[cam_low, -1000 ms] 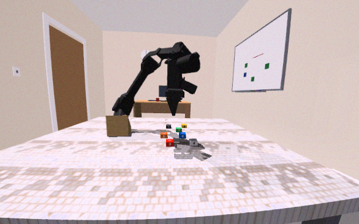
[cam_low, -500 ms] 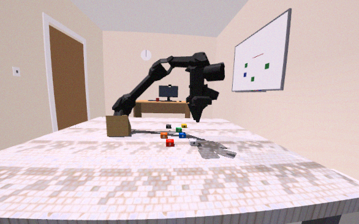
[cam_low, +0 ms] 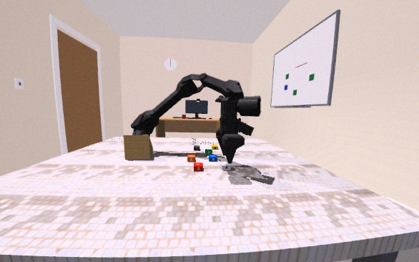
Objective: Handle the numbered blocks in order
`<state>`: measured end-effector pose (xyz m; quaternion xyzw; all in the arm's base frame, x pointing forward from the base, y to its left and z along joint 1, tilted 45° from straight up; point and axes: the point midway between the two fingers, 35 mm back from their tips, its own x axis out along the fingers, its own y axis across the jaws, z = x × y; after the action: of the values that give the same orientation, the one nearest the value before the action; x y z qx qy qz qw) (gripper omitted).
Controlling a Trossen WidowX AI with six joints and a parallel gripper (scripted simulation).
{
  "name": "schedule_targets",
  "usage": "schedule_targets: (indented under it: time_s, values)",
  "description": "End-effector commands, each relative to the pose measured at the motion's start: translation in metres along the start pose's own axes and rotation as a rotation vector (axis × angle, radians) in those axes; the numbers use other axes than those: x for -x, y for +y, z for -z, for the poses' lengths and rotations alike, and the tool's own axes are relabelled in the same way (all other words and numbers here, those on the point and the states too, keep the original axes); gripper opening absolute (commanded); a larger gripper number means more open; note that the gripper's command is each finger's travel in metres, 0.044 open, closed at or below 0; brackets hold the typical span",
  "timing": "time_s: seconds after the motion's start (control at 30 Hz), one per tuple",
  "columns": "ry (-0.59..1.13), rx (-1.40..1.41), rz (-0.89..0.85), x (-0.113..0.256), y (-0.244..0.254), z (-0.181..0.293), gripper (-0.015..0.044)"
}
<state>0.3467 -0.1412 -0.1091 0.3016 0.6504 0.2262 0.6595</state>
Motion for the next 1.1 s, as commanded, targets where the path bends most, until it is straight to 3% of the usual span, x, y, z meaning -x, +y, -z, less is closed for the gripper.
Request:
schedule_targets:
  time_s: [0.0,0.47,0.83,1.07]
  values:
    - [0.007,-0.008,-0.008,-0.009,0.001,0.003,0.0400]
    - [0.007,-0.007,-0.009,-0.030,0.002,0.003,0.0400]
    - [0.007,-0.007,-0.009,-0.030,0.002,0.003,0.0120]
    - [0.007,-0.007,-0.009,-0.030,0.002,0.003,0.0120]
